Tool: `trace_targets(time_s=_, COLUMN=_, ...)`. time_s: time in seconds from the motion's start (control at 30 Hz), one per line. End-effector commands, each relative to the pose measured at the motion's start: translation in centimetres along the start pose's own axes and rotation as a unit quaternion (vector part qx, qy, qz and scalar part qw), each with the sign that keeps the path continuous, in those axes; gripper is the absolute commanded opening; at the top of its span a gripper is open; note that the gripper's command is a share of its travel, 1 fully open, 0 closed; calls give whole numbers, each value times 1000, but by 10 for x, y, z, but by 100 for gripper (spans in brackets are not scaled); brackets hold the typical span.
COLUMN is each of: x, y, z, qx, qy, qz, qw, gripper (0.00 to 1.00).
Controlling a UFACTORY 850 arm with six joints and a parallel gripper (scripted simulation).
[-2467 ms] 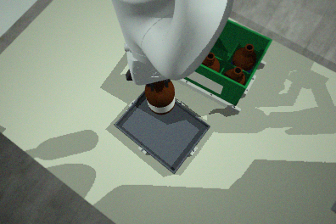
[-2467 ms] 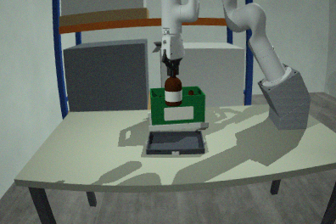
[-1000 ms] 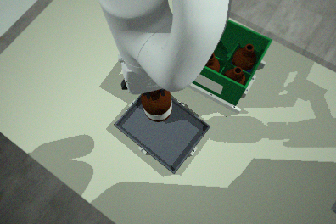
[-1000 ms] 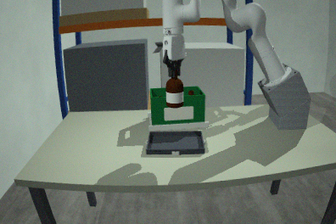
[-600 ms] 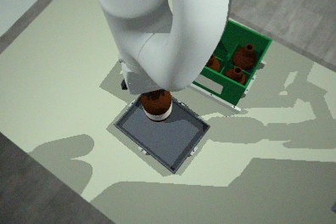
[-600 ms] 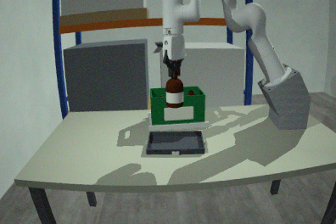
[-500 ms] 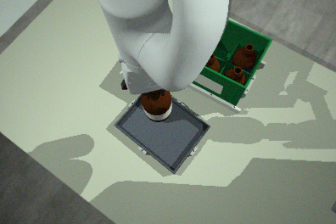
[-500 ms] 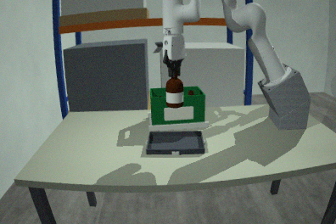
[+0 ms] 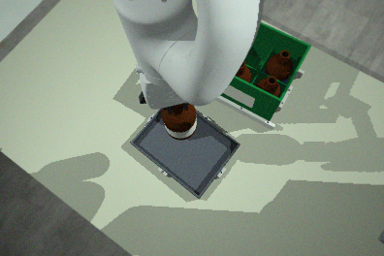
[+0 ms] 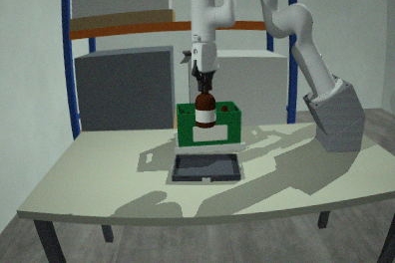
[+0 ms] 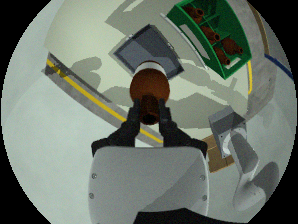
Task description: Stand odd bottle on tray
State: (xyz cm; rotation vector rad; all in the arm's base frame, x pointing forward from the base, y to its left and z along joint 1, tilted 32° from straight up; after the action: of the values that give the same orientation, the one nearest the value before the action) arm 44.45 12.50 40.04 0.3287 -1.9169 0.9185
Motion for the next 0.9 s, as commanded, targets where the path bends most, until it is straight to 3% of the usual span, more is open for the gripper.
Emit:
trace_targets(time_s=0.0, x=-2, y=0, z=-1, qx=0, qy=-1, qz=0, qw=1000, gripper=0)
trace_targets(time_s=0.5, x=-29, y=0, z=-1, qx=0, qy=-1, qz=0, qw=1000, gripper=0)
trace_targets(time_s=0.87, x=-61, y=0, z=-1, qx=0, qy=-1, qz=0, qw=1000, gripper=0)
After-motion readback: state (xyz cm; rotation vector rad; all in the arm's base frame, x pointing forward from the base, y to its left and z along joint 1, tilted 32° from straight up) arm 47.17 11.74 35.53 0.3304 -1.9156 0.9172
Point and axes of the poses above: the point where the finger pads meet when closed, its own x axis back along the fingers, its own z axis across the jaws, y = z × x, the point moved 6 cm from there along x, back along the fingers, and after that the axes turned 5 degrees about x, right-handed, at the moved point
